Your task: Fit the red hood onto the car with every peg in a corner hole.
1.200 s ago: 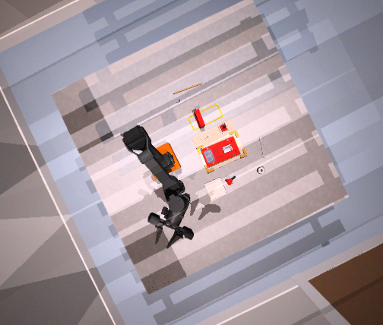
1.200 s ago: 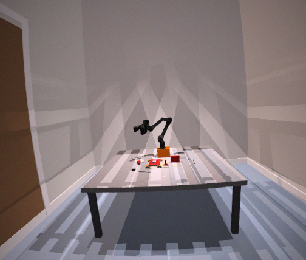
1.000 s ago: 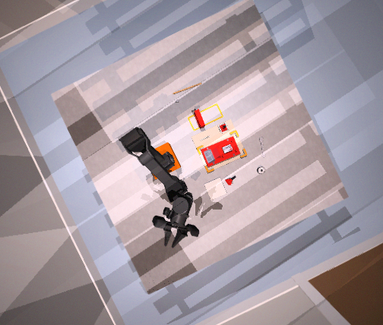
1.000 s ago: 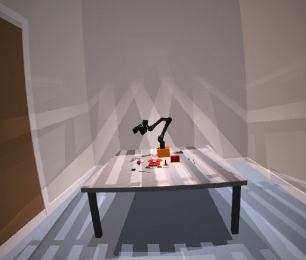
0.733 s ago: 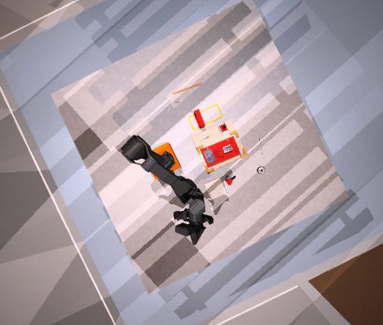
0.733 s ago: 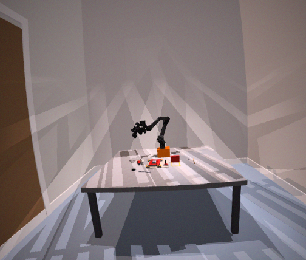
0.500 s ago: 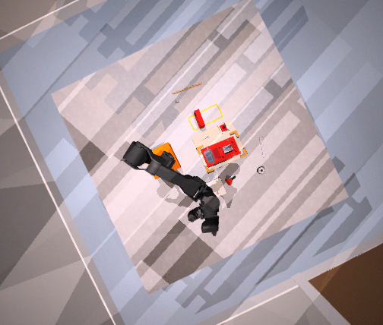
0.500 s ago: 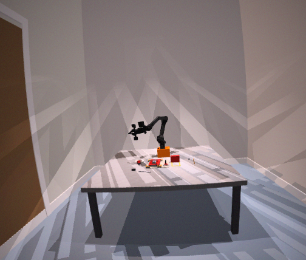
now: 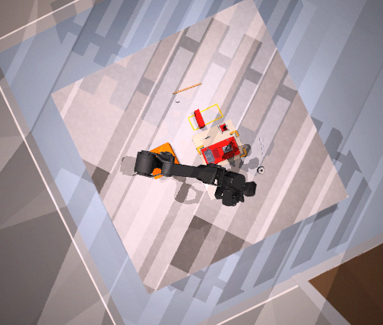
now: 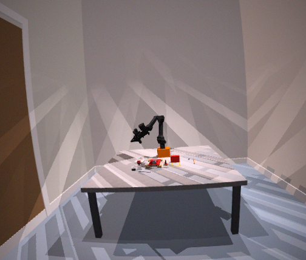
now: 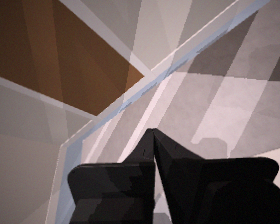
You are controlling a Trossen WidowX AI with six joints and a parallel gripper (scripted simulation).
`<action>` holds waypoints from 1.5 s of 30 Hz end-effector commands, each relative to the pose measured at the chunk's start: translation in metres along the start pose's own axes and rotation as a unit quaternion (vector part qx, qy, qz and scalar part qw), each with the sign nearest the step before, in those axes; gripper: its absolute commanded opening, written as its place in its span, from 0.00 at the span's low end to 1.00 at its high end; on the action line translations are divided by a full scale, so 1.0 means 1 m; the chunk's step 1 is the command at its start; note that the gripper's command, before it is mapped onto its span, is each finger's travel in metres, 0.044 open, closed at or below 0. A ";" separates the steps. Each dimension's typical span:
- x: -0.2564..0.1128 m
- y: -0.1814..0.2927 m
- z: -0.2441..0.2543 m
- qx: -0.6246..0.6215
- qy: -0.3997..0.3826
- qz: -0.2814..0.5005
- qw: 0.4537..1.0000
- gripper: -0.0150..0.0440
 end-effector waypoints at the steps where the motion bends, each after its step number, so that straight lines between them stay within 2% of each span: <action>1: -0.016 0.058 0.029 -0.233 -0.046 0.104 0.966 0.25; 8: -0.049 0.123 0.048 -0.476 -0.124 0.193 0.849 0.25; 15: -0.092 0.183 0.053 -0.674 -0.219 0.248 0.660 0.25; 21: -0.135 0.229 0.046 -0.796 -0.300 0.269 0.452 0.25; 26: -0.175 0.261 0.033 -0.854 -0.366 0.267 0.254 0.25; 34: -0.238 0.297 0.001 -0.855 -0.455 0.236 -0.073 0.25; 37: -0.260 0.306 -0.013 -0.831 -0.479 0.220 -0.180 0.25; 39: -0.263 0.307 -0.015 -0.826 -0.482 0.217 -0.196 0.25; 45: -0.263 0.307 -0.015 -0.826 -0.482 0.217 -0.196 0.25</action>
Point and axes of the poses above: the point midway between the two fingers, 35 mm back from their tips, its own x axis out along the fingers, its own z axis across the jaws, y = z × x, the point moved 5 cm from there along -x, back along the fingers, and after that the axes turned 9 degrees about -x, right-handed, at the moved point
